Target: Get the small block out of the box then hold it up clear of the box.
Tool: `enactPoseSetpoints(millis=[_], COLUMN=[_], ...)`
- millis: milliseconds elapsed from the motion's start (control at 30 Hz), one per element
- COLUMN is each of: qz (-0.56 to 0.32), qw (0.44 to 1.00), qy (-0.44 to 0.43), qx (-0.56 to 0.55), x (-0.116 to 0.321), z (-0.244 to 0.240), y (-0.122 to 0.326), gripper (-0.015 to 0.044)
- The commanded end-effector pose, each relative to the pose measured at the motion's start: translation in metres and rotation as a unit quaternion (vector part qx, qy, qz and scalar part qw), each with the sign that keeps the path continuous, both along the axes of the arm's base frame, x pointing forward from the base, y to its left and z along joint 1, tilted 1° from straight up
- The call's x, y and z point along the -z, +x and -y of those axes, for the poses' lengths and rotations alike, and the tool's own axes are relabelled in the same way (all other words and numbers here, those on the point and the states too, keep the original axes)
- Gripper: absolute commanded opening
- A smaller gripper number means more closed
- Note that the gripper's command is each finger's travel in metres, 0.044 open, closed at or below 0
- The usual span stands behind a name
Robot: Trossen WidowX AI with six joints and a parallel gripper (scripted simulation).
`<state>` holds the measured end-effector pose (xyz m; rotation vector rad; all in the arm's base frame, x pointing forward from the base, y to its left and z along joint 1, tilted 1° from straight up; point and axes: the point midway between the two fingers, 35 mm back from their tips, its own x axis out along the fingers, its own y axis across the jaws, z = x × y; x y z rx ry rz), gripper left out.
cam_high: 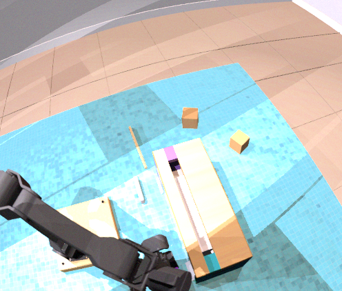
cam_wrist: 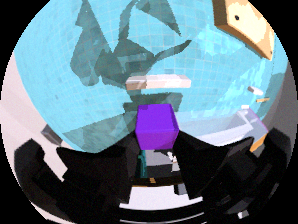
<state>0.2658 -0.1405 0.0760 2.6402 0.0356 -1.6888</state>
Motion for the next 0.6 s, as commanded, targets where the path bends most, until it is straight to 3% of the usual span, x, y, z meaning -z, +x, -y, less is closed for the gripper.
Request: enactPoseSetpoints(millis=[0,567], qz=[0.005,0.041], qw=[0.999,0.971], qy=[-0.005,-0.007], qx=[0.031,0.235], x=[-0.018,-0.097], z=[-0.002,-0.021], y=[-0.002,-0.035], gripper=[0.0,0.0])
